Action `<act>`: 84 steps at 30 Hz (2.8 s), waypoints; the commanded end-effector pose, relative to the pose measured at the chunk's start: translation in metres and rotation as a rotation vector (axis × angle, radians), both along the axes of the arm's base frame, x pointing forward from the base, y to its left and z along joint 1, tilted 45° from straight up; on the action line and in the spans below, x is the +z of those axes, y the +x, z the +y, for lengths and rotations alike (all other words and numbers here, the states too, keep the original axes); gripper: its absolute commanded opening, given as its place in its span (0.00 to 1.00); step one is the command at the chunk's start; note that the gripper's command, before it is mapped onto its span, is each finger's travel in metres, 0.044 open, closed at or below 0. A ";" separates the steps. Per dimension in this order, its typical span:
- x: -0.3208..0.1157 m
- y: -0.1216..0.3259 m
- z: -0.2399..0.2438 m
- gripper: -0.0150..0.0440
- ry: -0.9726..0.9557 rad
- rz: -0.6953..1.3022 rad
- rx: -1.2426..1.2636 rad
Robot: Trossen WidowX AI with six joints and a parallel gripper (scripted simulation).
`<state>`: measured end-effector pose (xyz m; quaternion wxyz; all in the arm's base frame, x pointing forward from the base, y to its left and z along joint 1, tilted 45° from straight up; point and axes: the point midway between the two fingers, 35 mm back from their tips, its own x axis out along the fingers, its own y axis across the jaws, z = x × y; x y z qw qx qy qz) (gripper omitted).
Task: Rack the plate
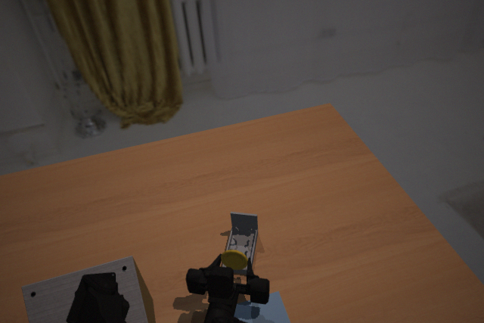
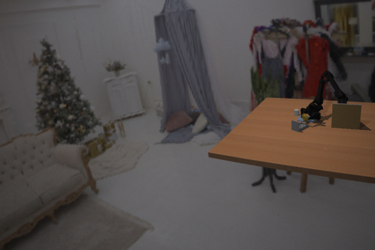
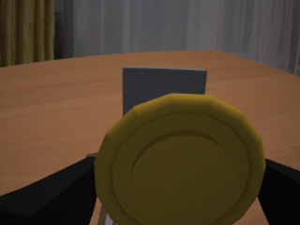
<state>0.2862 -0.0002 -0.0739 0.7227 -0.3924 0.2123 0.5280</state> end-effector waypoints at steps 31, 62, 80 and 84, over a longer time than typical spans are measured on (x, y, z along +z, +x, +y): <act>-0.032 0.015 0.015 0.25 -0.002 -0.004 0.004; -0.027 0.015 0.021 0.93 -0.003 -0.001 0.008; 0.046 0.003 0.100 0.93 -0.022 0.129 -0.081; 0.043 -0.002 0.102 0.93 -0.060 0.231 -0.159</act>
